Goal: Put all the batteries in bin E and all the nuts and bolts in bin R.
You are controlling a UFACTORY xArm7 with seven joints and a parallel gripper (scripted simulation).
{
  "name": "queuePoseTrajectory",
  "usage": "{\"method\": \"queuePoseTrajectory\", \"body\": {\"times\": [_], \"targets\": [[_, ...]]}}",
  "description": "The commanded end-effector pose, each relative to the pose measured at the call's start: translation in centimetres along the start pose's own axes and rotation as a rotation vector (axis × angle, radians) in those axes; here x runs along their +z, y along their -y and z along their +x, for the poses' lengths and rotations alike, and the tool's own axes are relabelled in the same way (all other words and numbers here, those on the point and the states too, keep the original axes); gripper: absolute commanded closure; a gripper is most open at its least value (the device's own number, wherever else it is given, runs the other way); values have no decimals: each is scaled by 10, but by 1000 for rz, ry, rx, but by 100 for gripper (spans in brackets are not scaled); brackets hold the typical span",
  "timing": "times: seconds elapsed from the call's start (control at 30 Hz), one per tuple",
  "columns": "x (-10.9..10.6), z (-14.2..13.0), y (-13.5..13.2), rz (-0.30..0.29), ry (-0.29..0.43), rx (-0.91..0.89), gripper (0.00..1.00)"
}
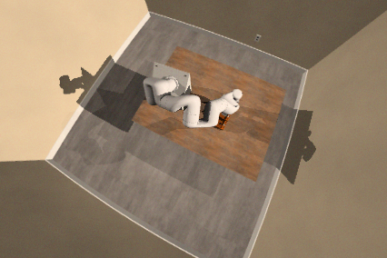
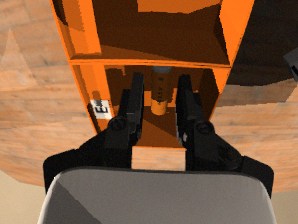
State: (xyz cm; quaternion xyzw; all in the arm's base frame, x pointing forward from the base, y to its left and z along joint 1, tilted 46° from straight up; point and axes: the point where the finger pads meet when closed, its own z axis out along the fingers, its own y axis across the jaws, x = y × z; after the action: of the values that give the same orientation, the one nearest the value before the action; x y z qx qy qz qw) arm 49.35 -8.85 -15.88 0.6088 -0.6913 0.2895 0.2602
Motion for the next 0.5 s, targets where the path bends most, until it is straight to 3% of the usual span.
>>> {"method": "queuePoseTrajectory", "body": {"times": [0.0,0.47], "targets": [[-2,-1,1,4,3,0,72],[-7,-1,1,4,3,0,72]]}}
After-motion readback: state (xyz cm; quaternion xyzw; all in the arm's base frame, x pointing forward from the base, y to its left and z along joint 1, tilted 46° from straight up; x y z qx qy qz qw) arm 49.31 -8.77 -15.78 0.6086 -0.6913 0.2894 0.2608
